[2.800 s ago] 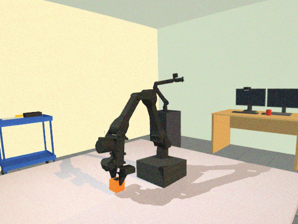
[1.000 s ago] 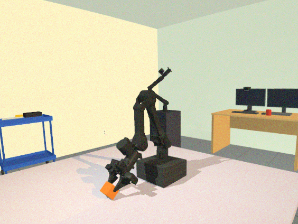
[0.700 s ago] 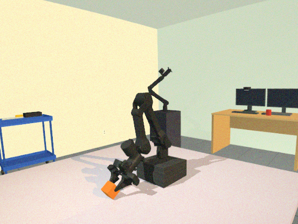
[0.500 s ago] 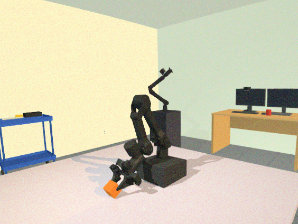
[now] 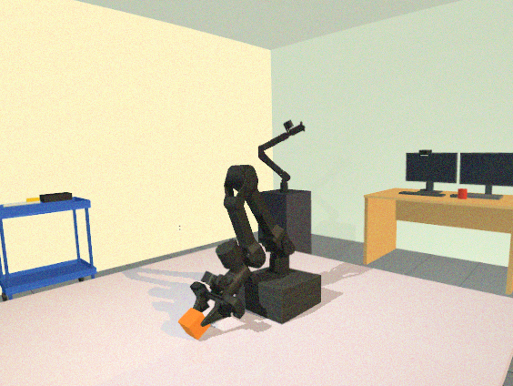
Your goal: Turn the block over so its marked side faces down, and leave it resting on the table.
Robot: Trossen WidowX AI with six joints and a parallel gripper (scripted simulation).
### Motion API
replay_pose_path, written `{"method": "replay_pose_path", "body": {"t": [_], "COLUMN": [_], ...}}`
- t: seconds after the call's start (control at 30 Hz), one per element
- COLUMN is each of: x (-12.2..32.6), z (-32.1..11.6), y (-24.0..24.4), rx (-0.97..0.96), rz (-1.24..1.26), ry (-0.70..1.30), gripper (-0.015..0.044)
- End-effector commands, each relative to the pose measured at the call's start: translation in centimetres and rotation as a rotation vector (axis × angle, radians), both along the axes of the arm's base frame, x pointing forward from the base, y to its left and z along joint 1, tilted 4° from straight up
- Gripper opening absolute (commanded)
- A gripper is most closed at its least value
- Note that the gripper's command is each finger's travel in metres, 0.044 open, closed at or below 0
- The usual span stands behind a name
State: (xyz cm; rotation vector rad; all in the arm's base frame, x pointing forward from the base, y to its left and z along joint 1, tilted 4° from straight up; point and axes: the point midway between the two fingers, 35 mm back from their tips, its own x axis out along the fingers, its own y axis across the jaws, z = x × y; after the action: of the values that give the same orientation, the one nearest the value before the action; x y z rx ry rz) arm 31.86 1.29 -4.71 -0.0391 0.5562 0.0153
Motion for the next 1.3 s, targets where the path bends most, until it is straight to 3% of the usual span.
{"method": "replay_pose_path", "body": {"t": [0.0, 0.03, 0.6, 1.27], "x": [0.04, 0.04, 0.04, 0.04], "z": [0.11, 0.11, 0.11, 0.11], "y": [-0.02, -0.02, -0.02, -0.02], "rx": [-0.004, -0.004, -0.004, -0.004], "rz": [0.001, 0.001, 0.001, 0.001], "ry": [-0.006, -0.006, -0.006, -0.006], "gripper": [0.0000, 0.0000, 0.0440, 0.0440]}}
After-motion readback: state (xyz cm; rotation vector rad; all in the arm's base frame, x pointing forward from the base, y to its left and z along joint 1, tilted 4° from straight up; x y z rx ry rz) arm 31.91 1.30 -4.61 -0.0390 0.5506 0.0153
